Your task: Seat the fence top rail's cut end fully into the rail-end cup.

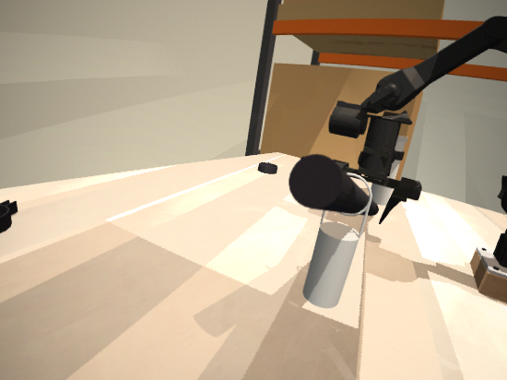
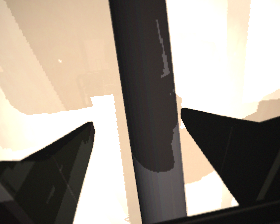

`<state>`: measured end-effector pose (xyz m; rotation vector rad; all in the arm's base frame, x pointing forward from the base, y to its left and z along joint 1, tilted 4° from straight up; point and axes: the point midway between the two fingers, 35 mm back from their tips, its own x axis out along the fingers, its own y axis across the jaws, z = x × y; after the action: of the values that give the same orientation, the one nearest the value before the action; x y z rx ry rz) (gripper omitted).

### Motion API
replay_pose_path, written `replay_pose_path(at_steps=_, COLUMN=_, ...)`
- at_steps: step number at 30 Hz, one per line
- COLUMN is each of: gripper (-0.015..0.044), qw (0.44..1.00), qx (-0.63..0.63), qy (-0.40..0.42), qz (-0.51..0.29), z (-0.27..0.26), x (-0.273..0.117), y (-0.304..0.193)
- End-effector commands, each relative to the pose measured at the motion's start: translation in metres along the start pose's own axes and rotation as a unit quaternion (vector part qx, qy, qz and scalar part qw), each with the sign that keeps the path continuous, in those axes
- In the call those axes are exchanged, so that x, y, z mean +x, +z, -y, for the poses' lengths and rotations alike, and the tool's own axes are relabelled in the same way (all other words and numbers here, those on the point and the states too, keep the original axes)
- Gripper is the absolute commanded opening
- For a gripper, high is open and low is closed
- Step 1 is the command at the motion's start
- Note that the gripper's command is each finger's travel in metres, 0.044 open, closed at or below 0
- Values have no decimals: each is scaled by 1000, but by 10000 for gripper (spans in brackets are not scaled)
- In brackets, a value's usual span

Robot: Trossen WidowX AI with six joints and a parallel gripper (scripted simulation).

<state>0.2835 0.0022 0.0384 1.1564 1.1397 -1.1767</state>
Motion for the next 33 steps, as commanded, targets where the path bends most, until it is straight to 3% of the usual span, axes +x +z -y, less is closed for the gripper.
replay_pose_path(at_steps=1, gripper=309, qw=1000, qx=-1, qy=-1, qz=-2, z=0, x=2, y=-1)
replay_pose_path(at_steps=4, gripper=230, qw=1000, qx=-1, qy=-1, qz=-2, z=0, x=2, y=-1)
replay_pose_path(at_steps=19, gripper=130, qw=1000, qx=-1, qy=-1, qz=-2, z=0, x=2, y=-1)
replay_pose_path(at_steps=24, gripper=0, qw=1000, qx=-1, qy=-1, qz=-2, z=2, x=-2, y=0)
replay_pose_path(at_steps=33, gripper=0, qw=999, qx=1, qy=-6, qz=44, z=2, x=-25, y=7)
